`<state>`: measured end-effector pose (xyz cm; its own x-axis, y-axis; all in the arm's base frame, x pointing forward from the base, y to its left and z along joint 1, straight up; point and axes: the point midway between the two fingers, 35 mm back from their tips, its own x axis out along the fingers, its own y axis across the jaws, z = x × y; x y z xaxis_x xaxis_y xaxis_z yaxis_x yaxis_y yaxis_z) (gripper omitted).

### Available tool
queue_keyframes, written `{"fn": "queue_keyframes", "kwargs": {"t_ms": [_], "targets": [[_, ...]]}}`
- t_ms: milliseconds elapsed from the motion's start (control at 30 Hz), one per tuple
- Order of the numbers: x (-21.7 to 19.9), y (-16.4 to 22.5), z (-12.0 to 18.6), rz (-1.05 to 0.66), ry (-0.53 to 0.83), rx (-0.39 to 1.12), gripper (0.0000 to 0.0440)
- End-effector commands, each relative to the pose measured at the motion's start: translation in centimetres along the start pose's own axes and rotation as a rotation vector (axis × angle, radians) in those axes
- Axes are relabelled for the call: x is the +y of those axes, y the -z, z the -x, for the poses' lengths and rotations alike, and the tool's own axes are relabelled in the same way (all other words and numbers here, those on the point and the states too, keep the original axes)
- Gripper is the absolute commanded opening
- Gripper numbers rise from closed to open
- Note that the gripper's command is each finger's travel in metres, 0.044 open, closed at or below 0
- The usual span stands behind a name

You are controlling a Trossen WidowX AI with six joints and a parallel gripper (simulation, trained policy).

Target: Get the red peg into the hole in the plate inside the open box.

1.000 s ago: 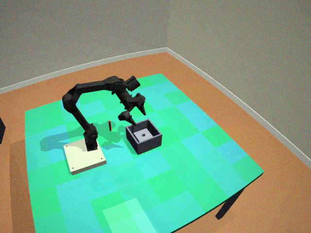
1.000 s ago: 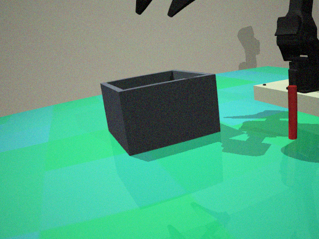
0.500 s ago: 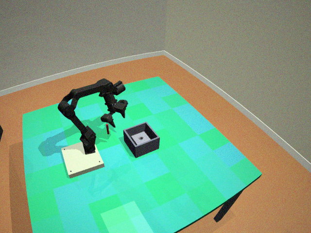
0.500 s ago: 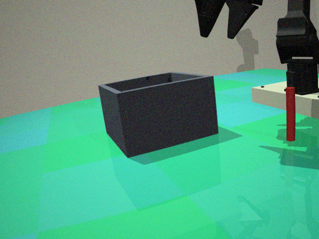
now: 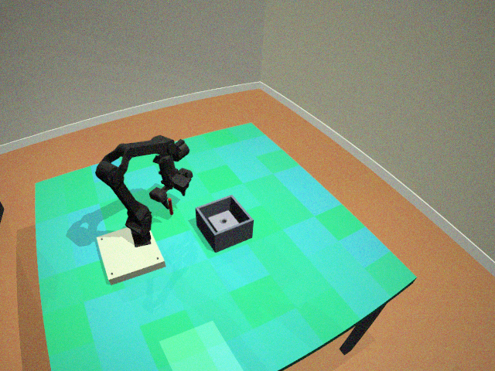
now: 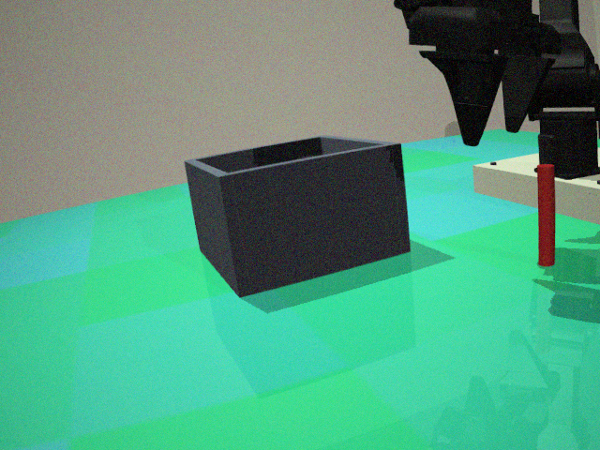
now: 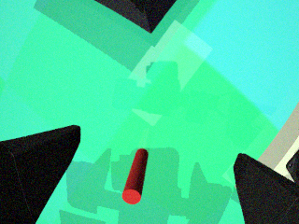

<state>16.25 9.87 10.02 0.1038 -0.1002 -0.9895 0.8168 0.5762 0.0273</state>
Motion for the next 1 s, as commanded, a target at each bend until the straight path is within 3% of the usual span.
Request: {"fn": "queue_keyframes", "kwargs": {"t_ms": [0, 433, 533, 967], "targets": [[0.3, 1.2, -1.7, -0.009, -0.004, 0.03, 0.044], [1.5, 3.7, -7.1, -0.049, -0.085, 0.093, 0.0429], [1.3, 4.0, -7.7, -0.068, -0.08, 0.11, 0.0376], [0.9, 4.6, -7.7, -0.072, -0.04, 0.21, 0.0038]]}}
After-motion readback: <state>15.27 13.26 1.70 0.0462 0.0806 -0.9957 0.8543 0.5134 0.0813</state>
